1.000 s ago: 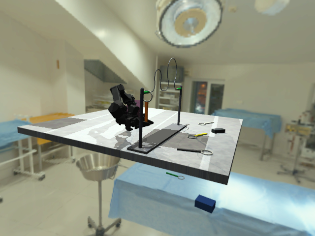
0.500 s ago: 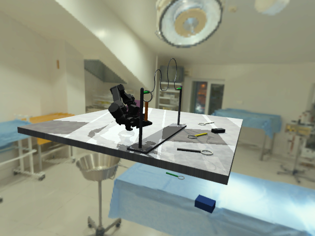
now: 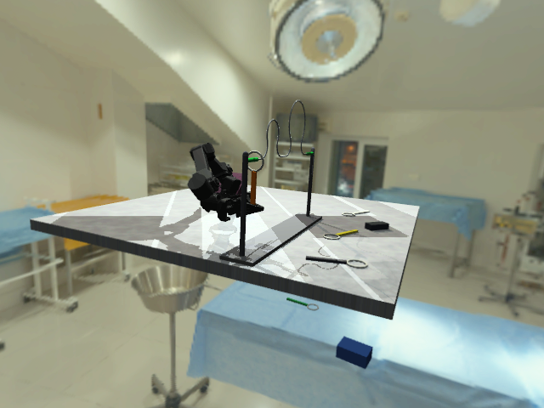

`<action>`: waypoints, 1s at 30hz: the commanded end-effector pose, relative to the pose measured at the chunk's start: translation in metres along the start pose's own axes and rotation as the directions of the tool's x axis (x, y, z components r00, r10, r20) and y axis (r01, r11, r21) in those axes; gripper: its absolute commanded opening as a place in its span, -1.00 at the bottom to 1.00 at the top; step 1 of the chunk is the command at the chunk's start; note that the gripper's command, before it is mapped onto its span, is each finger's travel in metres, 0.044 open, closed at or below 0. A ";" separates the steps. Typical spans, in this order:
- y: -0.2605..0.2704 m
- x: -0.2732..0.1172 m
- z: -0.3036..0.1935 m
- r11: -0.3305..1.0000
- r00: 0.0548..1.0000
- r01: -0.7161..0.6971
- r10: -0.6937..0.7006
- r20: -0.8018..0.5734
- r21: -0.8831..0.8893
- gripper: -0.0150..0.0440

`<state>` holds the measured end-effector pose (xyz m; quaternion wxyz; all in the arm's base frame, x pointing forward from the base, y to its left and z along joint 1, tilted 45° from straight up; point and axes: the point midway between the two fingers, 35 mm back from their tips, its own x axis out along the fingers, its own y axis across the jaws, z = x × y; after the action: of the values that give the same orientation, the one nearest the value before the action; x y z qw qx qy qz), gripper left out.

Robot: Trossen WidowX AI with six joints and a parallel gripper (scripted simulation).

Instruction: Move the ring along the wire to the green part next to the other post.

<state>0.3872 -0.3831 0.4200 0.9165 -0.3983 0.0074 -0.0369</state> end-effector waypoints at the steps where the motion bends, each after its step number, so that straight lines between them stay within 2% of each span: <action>1: 0.000 0.000 0.005 1.000 1.000 0.002 -0.002 0.001 -0.001 -1.00; 18: 0.000 -0.002 0.005 1.000 1.000 0.002 -0.002 -0.009 -0.001 -1.00; 30: 0.012 -0.028 0.008 1.000 0.978 0.002 -0.002 -0.208 0.001 -1.00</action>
<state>0.3660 -0.3725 0.4141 0.9150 -0.3875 0.0869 -0.0714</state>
